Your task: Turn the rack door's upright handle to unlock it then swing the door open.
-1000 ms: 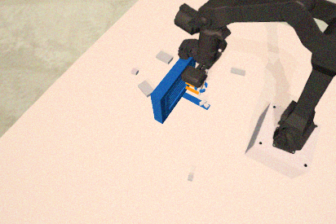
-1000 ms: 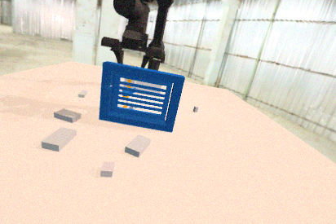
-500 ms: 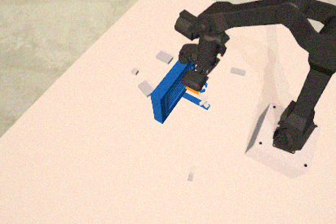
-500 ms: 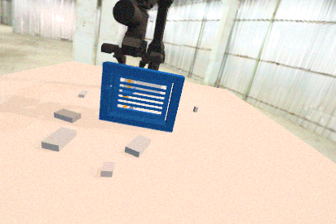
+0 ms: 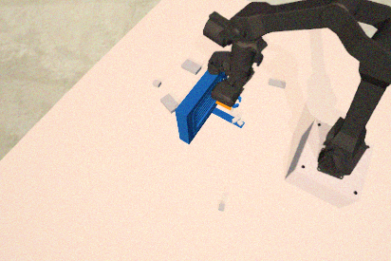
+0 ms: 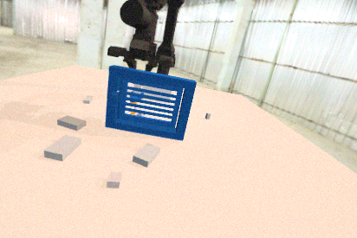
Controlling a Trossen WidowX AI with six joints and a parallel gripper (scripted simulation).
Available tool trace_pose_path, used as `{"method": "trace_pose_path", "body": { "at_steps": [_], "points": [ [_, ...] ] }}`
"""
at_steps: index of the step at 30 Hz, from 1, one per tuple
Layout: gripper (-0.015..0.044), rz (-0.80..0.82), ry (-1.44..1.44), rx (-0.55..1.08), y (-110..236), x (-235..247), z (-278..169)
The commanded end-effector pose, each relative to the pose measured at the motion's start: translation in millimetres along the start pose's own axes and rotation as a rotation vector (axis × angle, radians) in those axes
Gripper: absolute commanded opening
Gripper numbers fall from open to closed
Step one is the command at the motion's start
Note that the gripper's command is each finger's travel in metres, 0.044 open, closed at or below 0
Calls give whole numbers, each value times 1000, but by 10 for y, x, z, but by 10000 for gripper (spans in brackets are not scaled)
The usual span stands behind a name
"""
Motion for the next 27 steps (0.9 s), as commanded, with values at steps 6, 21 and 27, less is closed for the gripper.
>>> {"method": "trace_pose_path", "body": {
  "at_steps": [6, 21, 27],
  "points": [
    [19, 0, -125, 4, -16, -2, -6],
    [19, -2, -865, 3, -17, -2, -6],
    [19, -2, -1160, 3, -16, -2, -6]
  ]
}}
Point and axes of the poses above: the point midway between the two fingers, 35 mm back from their tips, its own y axis back along the fingers, its own x axis across the jaws, z = x × y, the point moved 4 cm from there along y, back along the fingers, and after that the axes turned 14 degrees about -y, right-handed, at the moved point
